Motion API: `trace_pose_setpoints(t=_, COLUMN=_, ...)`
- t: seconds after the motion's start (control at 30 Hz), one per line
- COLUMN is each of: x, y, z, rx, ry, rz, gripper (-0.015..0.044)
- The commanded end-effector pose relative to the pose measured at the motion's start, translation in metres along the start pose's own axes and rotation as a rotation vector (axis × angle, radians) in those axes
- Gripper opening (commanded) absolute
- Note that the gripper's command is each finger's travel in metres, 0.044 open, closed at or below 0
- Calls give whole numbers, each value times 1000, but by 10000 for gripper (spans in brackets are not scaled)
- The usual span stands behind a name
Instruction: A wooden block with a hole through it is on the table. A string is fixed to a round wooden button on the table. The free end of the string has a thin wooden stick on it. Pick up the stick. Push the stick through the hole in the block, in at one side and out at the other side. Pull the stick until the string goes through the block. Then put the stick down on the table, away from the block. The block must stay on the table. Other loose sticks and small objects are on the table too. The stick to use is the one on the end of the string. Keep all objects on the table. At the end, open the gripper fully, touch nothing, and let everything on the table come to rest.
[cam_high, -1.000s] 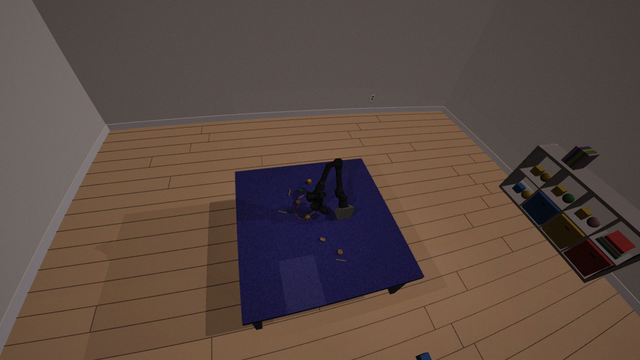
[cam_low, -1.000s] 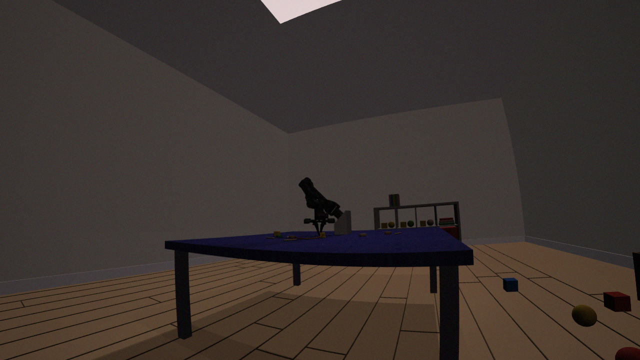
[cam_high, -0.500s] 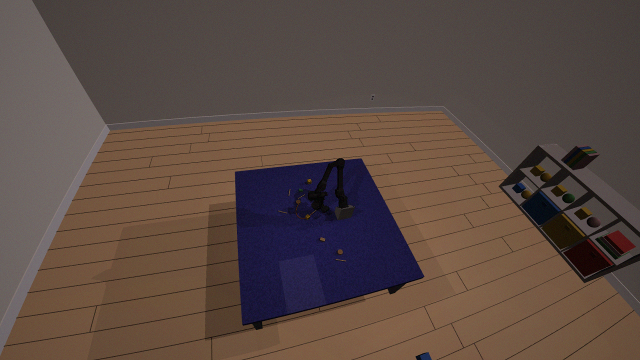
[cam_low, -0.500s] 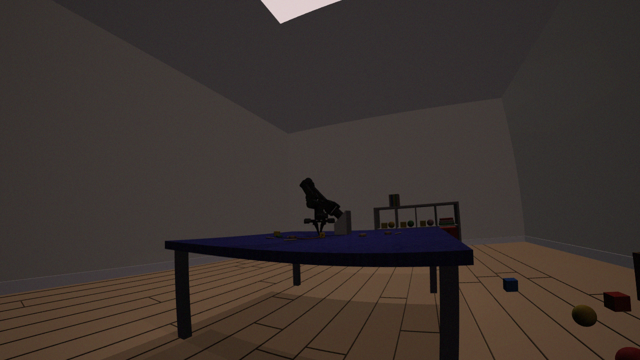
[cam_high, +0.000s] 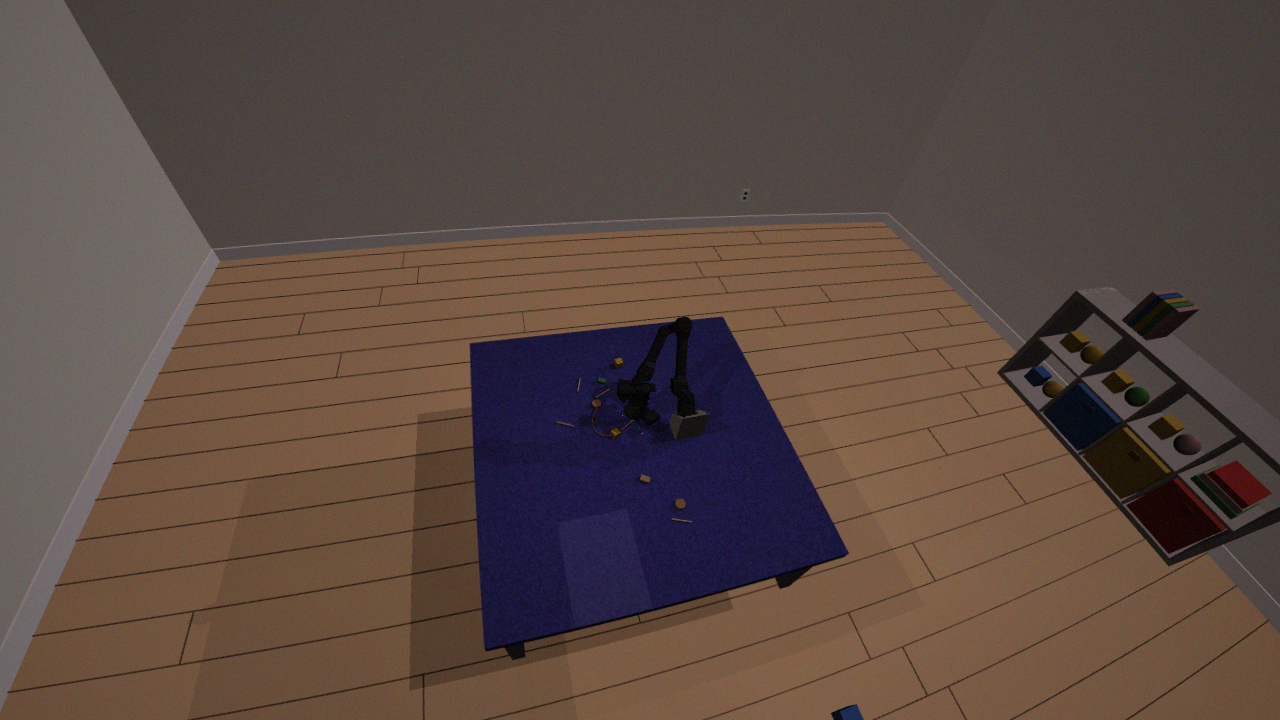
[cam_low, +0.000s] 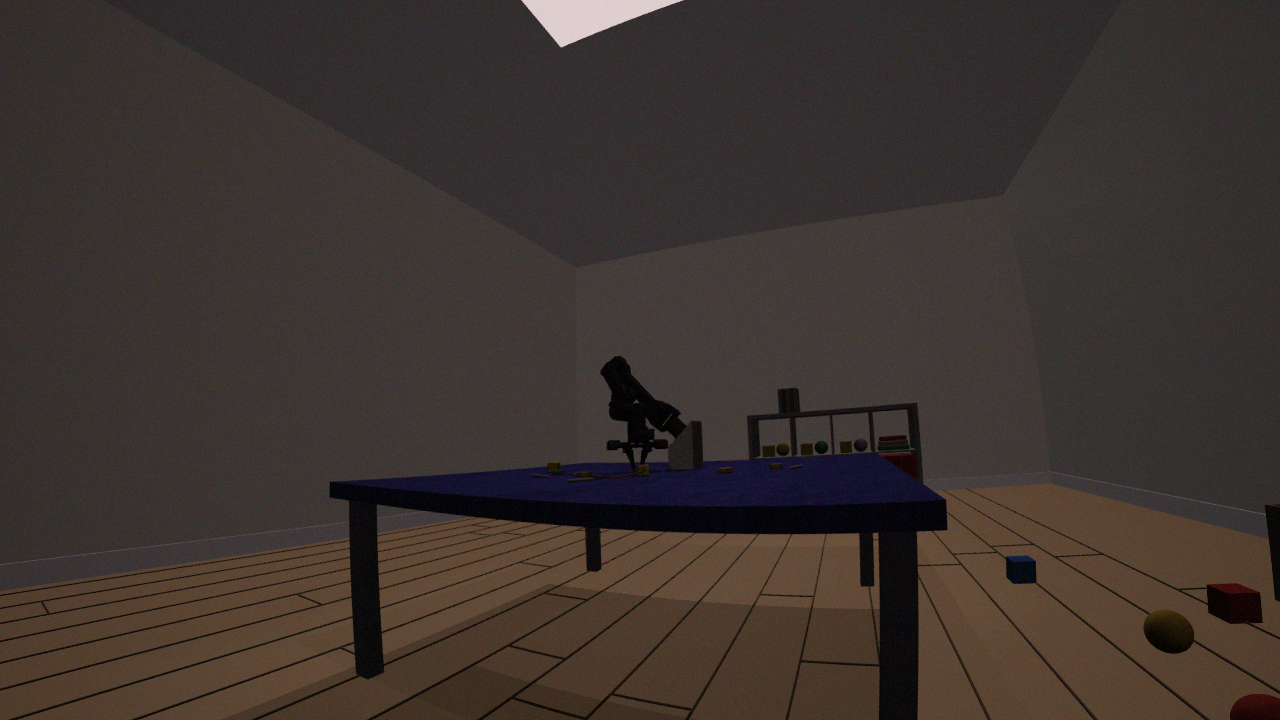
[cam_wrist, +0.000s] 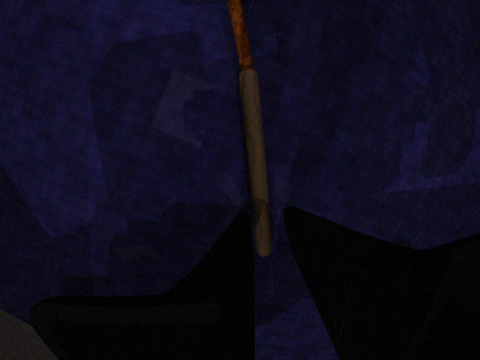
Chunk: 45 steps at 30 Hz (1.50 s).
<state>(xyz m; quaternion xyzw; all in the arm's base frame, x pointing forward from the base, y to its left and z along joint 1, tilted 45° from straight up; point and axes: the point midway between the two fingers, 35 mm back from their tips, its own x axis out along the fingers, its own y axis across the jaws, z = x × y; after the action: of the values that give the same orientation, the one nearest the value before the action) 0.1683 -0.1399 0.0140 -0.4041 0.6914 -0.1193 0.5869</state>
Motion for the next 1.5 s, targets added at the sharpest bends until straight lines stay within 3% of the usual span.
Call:
trace_pose_setpoints(t=0.0, x=0, y=1, z=0, rx=-3, ry=-1, rz=8, gripper=157)
trace_pose_setpoints(t=0.07, x=-7, y=1, z=3, rx=-2, ry=-4, rz=11, gripper=210)
trace_pose_setpoints(t=0.3, x=-78, y=-1, z=7, rx=0, ry=-3, rz=5, gripper=210)
trace_pose_setpoints(t=0.47, x=-80, y=-1, z=7, rx=0, ry=-2, rz=3, gripper=210)
trace_pose_setpoints(t=0.67, x=-75, y=1, z=8, rx=-7, ry=-8, rz=9, gripper=368)
trace_pose_setpoints(t=0.77, x=-90, y=0, z=10, rx=-4, ry=-9, rz=11, gripper=440)
trace_pose_setpoints(t=0.87, x=-105, y=0, z=11, rx=-1, ry=-8, rz=10, gripper=440)
trace_pose_setpoints(t=1.47, x=-102, y=0, z=11, rx=-6, ry=-10, rz=5, gripper=440)
